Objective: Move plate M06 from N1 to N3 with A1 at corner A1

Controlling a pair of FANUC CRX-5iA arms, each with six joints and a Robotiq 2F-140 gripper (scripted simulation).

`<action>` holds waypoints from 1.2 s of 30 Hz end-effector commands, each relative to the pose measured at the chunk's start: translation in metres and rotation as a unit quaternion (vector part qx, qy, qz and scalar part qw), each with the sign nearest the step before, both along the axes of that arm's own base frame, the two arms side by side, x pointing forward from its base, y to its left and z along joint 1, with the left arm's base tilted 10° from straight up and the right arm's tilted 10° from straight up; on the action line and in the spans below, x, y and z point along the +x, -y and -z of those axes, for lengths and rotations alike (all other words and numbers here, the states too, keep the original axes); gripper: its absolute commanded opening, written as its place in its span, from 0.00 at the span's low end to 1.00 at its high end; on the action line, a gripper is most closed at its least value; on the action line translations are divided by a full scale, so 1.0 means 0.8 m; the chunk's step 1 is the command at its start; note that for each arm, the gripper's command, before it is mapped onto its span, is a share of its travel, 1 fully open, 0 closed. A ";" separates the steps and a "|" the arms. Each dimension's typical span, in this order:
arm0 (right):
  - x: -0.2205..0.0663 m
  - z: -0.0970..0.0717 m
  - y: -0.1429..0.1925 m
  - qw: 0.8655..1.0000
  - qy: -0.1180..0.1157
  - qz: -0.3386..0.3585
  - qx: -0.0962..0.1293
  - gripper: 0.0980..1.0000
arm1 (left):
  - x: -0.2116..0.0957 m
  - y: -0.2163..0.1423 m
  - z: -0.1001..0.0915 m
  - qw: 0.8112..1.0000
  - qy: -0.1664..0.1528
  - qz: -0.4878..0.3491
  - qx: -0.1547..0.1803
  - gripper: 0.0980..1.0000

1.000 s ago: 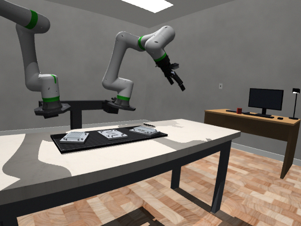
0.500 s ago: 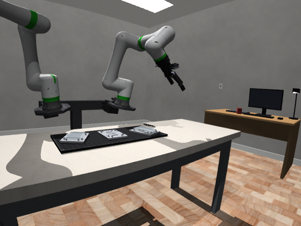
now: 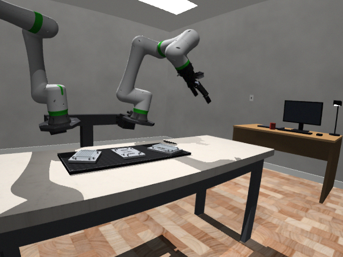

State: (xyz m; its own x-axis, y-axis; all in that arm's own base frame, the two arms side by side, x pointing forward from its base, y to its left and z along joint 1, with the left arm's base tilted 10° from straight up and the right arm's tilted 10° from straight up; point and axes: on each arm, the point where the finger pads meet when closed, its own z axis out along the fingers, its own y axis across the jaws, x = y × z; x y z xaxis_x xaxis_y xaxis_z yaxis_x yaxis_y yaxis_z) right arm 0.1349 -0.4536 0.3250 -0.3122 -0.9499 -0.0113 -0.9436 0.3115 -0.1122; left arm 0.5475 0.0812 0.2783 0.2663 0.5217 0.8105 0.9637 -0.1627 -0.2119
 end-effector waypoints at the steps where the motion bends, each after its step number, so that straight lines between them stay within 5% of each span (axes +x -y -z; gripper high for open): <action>1: -0.012 -0.003 0.004 1.000 -0.001 -0.010 -0.007 1.00 | 0.000 0.000 -0.001 1.000 0.001 0.000 0.000 1.00; 36: -0.081 -0.014 0.022 0.997 -0.015 -0.066 -0.039 1.00 | 0.000 0.000 -0.001 1.000 0.001 0.000 0.000 1.00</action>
State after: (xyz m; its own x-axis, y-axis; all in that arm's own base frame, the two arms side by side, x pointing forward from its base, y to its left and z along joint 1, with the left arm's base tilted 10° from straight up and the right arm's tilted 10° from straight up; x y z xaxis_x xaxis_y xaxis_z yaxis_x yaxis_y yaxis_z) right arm 0.0742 -0.4701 0.3349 -0.1912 -0.9793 0.0661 -0.9775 0.1839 -0.1030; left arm 0.5475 0.0812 0.2783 0.2663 0.5217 0.8105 0.9637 -0.1627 -0.2119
